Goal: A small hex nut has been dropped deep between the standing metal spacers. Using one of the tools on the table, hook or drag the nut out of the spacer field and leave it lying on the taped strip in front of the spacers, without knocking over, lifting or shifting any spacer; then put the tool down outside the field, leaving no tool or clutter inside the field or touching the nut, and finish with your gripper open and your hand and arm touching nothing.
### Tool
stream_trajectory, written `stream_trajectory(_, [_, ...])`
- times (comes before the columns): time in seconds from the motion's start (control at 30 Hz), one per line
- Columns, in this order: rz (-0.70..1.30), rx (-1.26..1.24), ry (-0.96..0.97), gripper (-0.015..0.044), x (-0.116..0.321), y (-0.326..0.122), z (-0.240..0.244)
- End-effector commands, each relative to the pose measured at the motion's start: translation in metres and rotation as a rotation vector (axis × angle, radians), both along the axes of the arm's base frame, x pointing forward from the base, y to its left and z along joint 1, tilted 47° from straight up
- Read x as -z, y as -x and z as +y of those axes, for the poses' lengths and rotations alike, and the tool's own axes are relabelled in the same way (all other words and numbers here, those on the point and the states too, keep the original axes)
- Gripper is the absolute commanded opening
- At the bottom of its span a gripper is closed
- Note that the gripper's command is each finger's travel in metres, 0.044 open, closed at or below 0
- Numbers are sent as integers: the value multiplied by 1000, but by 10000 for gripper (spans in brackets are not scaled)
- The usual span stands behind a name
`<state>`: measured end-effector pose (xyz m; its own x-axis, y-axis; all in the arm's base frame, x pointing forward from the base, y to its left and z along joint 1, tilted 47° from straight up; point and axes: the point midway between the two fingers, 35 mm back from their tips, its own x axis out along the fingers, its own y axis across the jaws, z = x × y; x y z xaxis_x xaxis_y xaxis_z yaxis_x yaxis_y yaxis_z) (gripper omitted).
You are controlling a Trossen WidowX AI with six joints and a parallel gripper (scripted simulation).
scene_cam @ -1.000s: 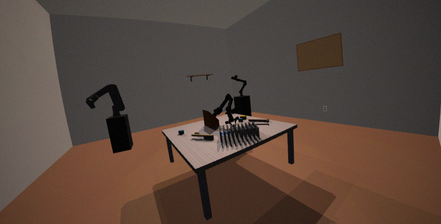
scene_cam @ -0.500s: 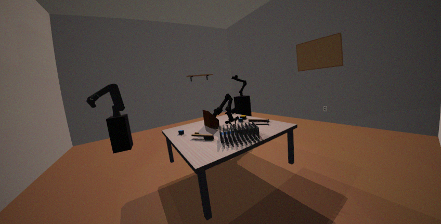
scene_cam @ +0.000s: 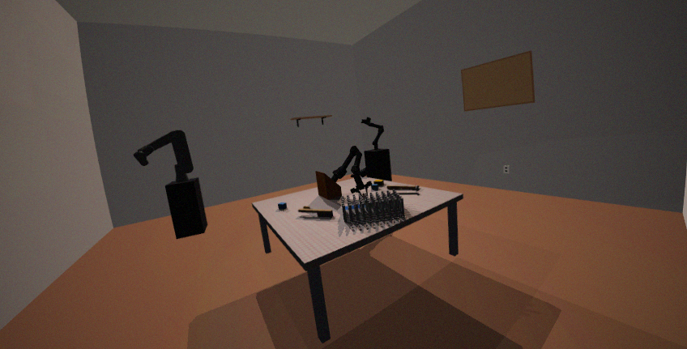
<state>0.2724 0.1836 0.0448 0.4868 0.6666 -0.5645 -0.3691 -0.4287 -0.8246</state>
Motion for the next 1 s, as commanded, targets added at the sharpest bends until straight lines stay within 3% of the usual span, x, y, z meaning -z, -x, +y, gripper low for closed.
stream_trajectory(0.0, [2, 9, 3, 0, 0, 2, -1])
stream_trajectory(0.97, [2, 9, 3, 0, -5, 15, 2])
